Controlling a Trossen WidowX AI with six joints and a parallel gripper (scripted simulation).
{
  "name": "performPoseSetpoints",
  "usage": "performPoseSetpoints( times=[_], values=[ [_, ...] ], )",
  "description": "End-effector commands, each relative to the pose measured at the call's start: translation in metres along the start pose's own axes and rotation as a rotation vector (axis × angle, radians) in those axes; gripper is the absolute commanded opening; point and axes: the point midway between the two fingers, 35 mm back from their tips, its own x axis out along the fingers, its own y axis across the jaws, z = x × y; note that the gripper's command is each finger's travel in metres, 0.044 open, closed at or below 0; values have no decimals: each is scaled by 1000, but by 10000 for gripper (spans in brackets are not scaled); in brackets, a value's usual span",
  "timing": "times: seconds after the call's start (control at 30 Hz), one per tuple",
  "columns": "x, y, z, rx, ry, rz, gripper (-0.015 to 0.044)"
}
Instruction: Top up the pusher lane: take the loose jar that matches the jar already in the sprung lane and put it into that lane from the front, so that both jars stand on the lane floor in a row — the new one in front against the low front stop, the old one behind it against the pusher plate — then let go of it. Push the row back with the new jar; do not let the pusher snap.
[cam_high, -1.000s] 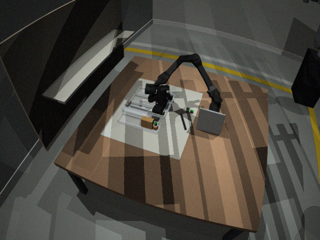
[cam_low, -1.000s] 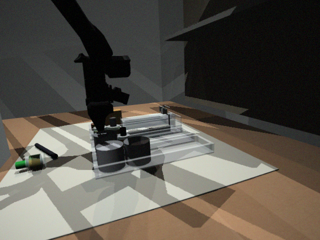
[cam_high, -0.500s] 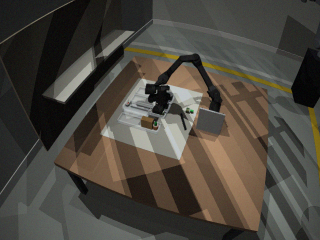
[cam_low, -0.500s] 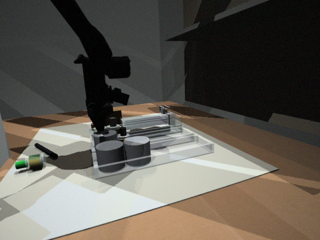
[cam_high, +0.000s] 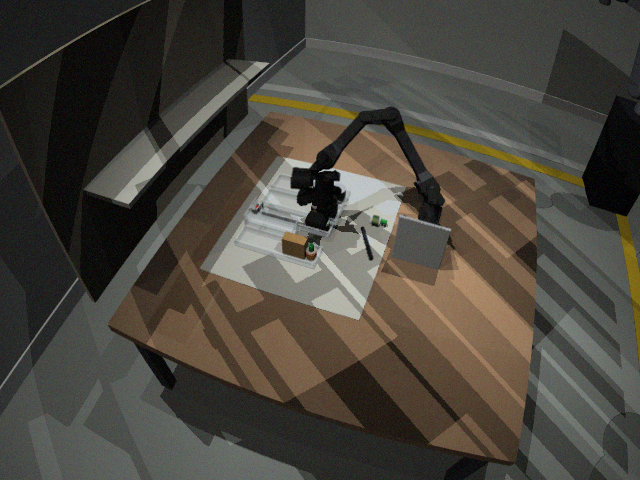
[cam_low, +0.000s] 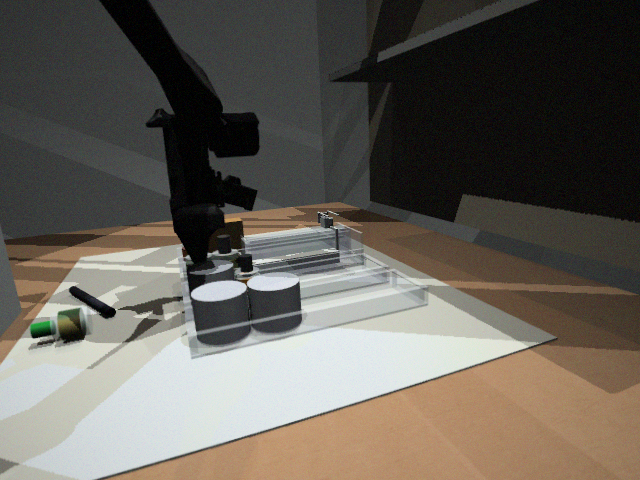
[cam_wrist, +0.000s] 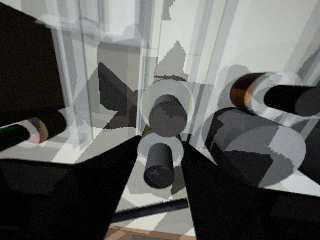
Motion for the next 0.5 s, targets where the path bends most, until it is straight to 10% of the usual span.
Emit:
performPoseSetpoints(
  times=[0.0, 0.47],
  values=[
    [0, -1, 1, 8, -8, -6, 0],
    [0, -1, -1, 8, -8, -6, 0]
  ],
)
